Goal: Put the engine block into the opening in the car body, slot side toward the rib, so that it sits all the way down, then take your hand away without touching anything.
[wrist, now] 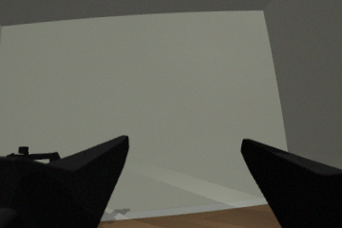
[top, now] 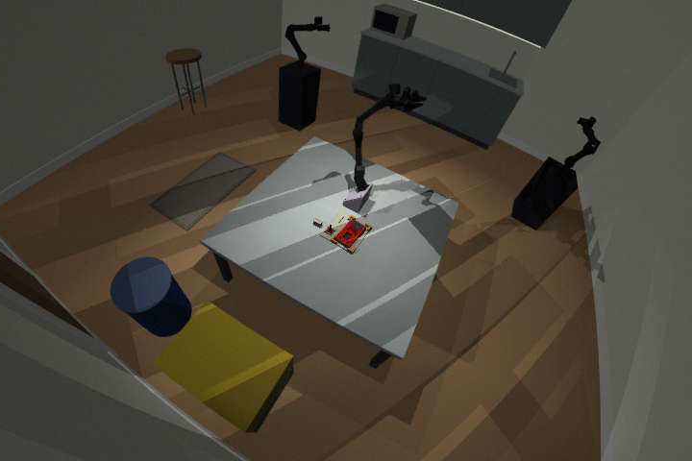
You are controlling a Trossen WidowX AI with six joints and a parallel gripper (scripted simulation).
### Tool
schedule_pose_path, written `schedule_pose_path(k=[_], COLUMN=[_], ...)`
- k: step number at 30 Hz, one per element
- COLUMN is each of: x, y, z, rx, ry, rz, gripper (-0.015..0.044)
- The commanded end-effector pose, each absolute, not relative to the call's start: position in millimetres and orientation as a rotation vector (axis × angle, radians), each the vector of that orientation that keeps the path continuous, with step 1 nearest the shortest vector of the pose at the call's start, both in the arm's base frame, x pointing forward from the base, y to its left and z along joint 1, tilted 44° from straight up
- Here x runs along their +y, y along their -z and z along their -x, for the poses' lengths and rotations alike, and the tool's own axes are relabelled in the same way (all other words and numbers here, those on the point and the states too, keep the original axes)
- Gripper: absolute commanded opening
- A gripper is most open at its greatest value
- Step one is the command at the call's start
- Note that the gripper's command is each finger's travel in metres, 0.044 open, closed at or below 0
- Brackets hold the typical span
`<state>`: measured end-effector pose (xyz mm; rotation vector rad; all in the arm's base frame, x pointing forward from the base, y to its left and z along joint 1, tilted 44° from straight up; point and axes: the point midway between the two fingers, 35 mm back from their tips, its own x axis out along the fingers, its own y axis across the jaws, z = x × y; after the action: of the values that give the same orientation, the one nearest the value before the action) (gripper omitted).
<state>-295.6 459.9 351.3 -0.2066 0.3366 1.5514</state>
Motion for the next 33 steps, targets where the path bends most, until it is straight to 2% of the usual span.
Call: schedule_pose_path(k=[1, 3, 7, 18, 25, 33], x=[460, 464, 485, 519, 508, 468], y=[-351, -349, -336, -294, -269, -241], z=[296, 287, 237, 67, -42, -158], rx=[0.337, 0.332, 0.311, 0.343, 0.392, 0.48], ry=[-1.551, -1.535, -1.442, -1.101, -0.89, -0.653], rz=[0.207, 0.22, 0.296, 0.449, 0.54, 0.634], gripper=[0.0426, 0.044, 0.044, 0.044, 0.044, 0.044])
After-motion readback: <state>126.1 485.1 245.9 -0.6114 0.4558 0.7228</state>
